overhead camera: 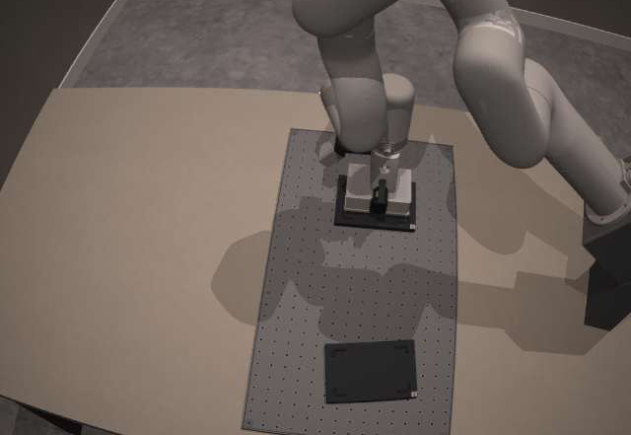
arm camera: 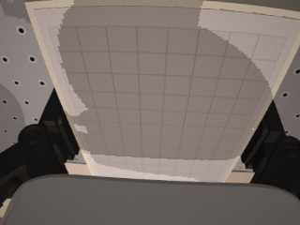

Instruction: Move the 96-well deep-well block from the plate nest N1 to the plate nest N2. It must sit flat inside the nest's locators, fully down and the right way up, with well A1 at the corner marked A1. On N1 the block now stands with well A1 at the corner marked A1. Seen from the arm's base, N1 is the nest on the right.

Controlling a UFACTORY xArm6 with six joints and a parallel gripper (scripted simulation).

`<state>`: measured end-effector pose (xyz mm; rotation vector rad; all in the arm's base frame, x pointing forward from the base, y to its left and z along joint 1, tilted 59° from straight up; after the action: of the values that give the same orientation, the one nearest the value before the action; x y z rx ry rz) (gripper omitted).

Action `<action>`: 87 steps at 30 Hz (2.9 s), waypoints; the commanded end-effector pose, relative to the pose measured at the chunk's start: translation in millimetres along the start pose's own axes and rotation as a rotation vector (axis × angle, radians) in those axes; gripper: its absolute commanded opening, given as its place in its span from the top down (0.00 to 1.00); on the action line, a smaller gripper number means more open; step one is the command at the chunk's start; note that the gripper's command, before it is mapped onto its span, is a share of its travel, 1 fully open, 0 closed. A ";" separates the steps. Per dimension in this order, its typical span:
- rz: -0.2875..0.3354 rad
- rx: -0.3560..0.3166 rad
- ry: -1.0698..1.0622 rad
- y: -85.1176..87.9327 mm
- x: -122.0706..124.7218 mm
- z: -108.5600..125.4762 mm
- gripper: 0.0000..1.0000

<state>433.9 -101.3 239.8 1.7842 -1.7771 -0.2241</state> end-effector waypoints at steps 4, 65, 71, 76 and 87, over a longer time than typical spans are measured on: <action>0.000 0.001 0.000 1.8 0.3 -0.5 1.00; 0.000 0.001 0.000 69.1 0.4 -0.6 1.00; 0.000 0.001 0.033 69.1 -2.9 -0.8 1.00; 0.000 0.001 0.120 69.3 -19.5 -1.9 1.00; 0.000 0.001 0.120 69.3 -49.5 -3.9 1.00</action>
<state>373.2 -55.6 266.0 1.7812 -1.6534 -0.1453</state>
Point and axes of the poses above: the point where the finger pads meet when closed, its own y axis back along the fingers, its own x axis across the jaws, z = x × y, the point moved 1 cm from there along y, back along the fingers, and after that the axes turned 6 degrees about y, right-handed, at the moved point
